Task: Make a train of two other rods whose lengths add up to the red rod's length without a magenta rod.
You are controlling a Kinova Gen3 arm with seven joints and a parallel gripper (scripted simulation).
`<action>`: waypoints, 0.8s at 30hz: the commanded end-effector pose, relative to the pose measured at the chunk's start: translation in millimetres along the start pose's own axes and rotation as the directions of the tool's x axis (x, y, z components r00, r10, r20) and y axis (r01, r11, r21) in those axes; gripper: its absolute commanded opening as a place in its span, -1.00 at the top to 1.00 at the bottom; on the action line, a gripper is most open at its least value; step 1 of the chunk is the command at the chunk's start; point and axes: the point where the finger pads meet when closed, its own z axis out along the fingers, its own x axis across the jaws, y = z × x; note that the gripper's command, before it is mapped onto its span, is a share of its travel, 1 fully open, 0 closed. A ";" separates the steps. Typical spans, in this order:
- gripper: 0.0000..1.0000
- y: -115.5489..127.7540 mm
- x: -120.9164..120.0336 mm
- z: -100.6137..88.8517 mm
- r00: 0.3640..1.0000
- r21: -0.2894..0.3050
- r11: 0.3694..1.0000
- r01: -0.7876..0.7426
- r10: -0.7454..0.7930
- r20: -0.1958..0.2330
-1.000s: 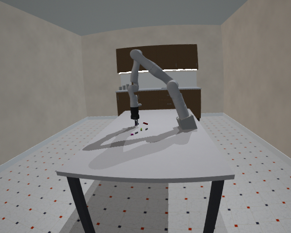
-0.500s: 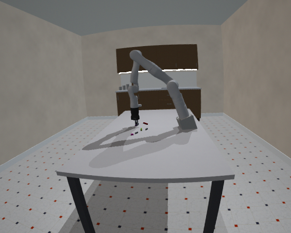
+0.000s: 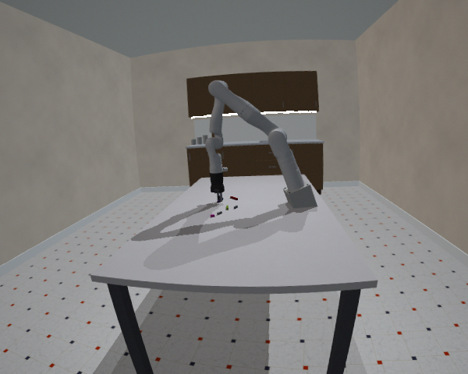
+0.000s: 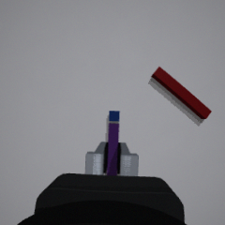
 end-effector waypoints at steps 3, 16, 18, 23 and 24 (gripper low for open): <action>0.52 -0.1 -0.6 -0.5 1.000 0.000 1.000 0.000 0.000 0.002; 0.52 -0.1 -0.6 -0.5 1.000 0.000 1.000 0.000 0.000 0.002; 0.40 -0.1 -0.6 -0.5 1.000 0.000 1.000 0.000 0.000 0.002; 0.28 -0.1 -0.6 -0.5 1.000 0.000 1.000 0.000 0.000 0.002; 0.28 -0.1 -0.6 -0.5 1.000 0.000 1.000 0.000 0.000 0.002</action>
